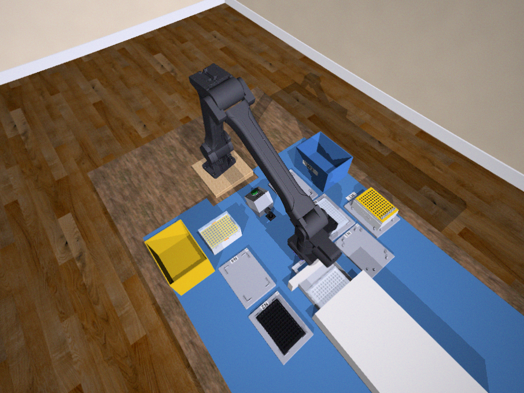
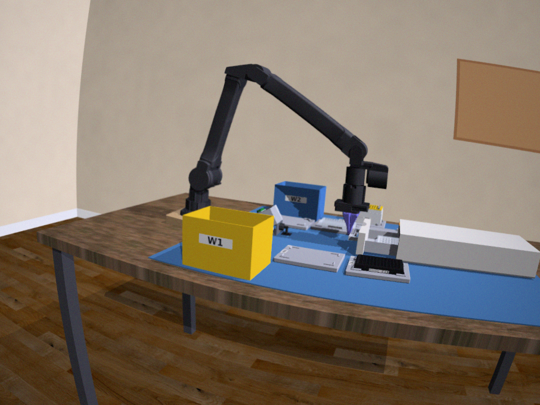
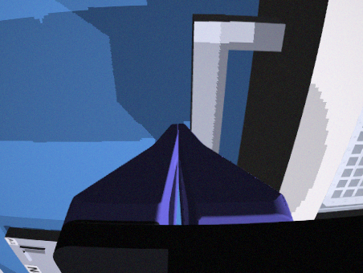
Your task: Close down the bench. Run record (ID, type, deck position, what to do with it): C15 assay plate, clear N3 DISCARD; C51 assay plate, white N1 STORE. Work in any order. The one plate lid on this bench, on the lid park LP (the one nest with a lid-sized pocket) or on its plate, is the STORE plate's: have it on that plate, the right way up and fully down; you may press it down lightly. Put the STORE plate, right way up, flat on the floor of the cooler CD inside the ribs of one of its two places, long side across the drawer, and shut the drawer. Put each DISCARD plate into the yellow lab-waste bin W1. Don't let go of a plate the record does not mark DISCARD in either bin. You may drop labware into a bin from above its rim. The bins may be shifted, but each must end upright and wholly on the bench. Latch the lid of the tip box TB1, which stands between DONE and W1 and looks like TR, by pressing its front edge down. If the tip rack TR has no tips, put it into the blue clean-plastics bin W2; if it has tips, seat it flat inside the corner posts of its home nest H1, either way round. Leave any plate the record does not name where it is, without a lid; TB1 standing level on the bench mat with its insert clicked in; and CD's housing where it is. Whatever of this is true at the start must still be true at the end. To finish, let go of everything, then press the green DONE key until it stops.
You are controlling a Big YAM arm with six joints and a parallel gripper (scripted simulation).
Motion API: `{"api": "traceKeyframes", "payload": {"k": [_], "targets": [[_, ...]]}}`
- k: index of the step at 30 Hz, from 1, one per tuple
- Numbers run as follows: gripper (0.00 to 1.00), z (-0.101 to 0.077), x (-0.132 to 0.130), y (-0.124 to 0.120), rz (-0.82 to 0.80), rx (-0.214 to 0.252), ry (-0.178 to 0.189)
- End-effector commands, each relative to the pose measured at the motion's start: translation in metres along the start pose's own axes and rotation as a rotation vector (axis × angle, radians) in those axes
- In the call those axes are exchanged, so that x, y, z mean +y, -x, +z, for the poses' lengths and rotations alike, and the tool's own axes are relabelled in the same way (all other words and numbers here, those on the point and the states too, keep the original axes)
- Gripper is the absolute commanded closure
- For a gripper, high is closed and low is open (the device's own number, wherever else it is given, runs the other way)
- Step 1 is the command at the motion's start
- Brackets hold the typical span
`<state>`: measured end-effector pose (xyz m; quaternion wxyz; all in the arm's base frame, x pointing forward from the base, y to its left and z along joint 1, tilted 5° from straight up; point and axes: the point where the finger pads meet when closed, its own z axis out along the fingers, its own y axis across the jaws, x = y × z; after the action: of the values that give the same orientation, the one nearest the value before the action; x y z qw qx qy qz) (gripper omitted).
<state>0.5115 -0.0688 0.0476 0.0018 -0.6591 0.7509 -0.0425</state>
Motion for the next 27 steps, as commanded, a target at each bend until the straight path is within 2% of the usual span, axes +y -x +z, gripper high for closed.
{"api": "traceKeyframes", "payload": {"k": [1, 4, 27], "targets": [[1.00, -0.012, -0.027, -0.006, 0.007, -0.003, -0.041], [1.00, -0.012, -0.033, -0.007, 0.008, -0.003, -0.051], [1.00, -0.013, -0.059, -0.007, 0.007, -0.003, -0.046]]}}
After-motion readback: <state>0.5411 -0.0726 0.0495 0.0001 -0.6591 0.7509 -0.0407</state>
